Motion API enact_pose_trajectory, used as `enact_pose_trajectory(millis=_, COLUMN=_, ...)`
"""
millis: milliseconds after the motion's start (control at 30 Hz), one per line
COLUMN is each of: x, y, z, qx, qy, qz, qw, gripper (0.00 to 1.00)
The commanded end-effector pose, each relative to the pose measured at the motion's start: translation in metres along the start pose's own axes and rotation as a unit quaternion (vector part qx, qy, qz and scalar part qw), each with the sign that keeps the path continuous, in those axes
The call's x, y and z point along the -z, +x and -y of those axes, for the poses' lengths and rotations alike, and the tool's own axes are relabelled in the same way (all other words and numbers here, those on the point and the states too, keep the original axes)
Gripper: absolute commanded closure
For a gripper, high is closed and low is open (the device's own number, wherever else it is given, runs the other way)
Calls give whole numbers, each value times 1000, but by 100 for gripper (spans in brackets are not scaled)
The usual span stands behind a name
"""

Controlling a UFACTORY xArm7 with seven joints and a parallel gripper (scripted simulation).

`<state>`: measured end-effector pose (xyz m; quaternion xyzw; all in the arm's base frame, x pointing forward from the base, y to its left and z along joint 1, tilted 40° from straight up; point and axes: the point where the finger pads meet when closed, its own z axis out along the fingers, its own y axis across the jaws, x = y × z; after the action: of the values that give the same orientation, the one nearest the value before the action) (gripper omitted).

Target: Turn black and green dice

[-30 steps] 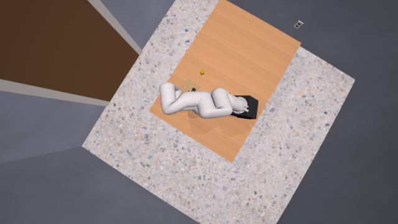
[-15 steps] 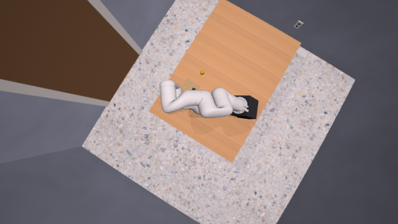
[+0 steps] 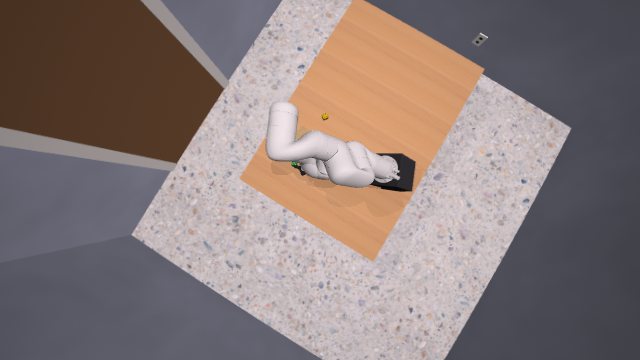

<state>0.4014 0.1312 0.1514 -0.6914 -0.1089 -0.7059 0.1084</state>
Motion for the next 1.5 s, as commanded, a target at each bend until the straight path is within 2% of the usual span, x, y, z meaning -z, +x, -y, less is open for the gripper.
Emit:
enact_pose_trajectory(millis=0, x=-4, y=6, z=-1, qx=1, qy=0, qz=87, qw=996, gripper=53)
enact_pose_trajectory(millis=167, x=-5, y=10, z=-1, qx=1, qy=0, qz=126, qw=992, gripper=53)
enact_pose_trajectory(millis=200, x=-6, y=11, z=-1, qx=1, qy=0, qz=142, qw=990, gripper=53)
enact_pose_trajectory(millis=300, x=-6, y=12, z=-1, qx=1, qy=0, qz=144, qw=990, gripper=53)
enact_pose_trajectory(millis=400, x=-8, y=18, z=-1, qx=1, qy=0, qz=198, qw=980, gripper=53)
enact_pose_trajectory(millis=433, x=-8, y=18, z=-1, qx=1, qy=0, qz=201, qw=980, gripper=53)
enact_pose_trajectory(millis=500, x=-9, y=22, z=-1, qx=1, qy=0, qz=232, qw=973, gripper=53)
enact_pose_trajectory(millis=600, x=-10, y=25, z=-1, qx=1, qy=0, qz=259, qw=966, gripper=53)
enact_pose_trajectory(millis=767, x=-13, y=33, z=-1, qx=1, qy=0, qz=327, qw=945, gripper=53)
enact_pose_trajectory(millis=867, x=-14, y=33, z=-1, qx=1, qy=0, qz=331, qw=944, gripper=53)
enact_pose_trajectory(millis=1067, x=-17, y=41, z=-1, qx=1, qy=0, qz=406, qw=914, gripper=53)
enact_pose_trajectory(millis=1233, x=-18, y=45, z=-1, qx=1, qy=0, qz=430, qw=903, gripper=53)
enact_pose_trajectory(millis=1433, x=-18, y=45, z=-1, qx=1, qy=0, qz=433, qw=902, gripper=53)
enact_pose_trajectory(millis=1467, x=-18, y=45, z=-1, qx=1, qy=0, qz=433, qw=902, gripper=0)
